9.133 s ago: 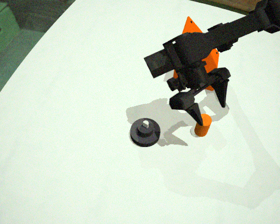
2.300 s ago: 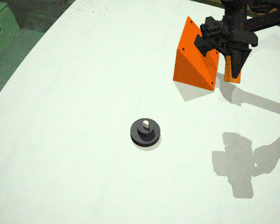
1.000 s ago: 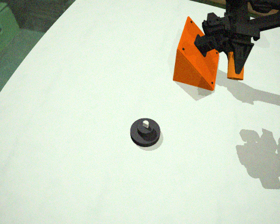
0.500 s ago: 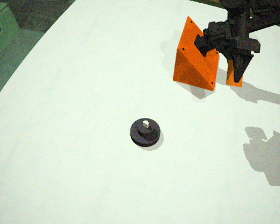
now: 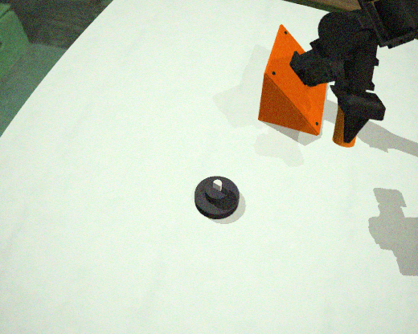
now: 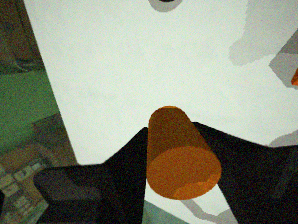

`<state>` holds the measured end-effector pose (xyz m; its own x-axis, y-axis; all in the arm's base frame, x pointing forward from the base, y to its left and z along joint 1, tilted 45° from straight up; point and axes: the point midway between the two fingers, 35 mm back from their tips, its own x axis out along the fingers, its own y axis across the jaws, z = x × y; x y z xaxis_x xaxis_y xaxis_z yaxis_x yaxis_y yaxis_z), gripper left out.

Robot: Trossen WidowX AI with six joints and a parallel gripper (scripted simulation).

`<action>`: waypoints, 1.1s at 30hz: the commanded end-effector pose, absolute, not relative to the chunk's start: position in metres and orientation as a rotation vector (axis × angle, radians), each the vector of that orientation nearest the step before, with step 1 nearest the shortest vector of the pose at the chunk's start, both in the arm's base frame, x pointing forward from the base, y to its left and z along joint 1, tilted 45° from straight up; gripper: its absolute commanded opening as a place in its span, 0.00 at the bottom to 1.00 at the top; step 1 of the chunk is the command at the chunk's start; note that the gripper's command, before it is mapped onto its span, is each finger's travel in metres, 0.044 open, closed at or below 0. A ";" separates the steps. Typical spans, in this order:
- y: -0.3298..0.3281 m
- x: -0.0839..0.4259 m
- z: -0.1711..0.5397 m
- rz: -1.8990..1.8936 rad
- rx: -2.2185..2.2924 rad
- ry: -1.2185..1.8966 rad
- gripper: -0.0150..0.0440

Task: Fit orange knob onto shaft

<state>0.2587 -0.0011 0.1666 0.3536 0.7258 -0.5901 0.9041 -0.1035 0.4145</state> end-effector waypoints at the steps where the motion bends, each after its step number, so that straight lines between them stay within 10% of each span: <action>1: 0.004 0.262 0.161 -0.352 1.804 1.516 0.25; 33: 0.076 0.278 0.087 -0.507 1.546 1.800 0.25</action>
